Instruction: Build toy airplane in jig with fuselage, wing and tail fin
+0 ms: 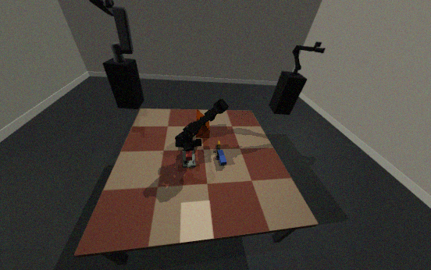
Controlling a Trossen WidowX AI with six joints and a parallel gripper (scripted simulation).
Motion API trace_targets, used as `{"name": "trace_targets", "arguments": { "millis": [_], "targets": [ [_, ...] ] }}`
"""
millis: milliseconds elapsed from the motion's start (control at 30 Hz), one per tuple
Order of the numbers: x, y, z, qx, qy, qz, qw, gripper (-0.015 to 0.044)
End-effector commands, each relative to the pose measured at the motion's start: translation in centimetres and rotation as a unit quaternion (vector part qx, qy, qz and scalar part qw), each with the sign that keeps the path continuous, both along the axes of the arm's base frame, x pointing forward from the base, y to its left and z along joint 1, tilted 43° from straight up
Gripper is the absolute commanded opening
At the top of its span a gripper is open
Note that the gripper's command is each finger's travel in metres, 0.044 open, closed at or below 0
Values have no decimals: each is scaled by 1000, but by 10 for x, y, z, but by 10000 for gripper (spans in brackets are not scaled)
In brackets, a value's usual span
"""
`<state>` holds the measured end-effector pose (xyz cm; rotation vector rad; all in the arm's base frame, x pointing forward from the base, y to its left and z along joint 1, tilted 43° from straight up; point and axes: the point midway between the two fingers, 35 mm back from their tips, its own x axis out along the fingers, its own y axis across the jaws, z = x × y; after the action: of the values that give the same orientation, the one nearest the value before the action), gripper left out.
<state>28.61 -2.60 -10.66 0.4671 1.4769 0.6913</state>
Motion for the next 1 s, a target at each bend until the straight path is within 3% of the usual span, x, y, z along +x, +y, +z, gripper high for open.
{"name": "trace_targets", "arguments": {
  "millis": [0, 967],
  "targets": [
    [0, -2, 0, -2, -2, 0, 1000, 195],
    [0, 20, -26, -1, -2, 0, 1000, 195]
  ]
}}
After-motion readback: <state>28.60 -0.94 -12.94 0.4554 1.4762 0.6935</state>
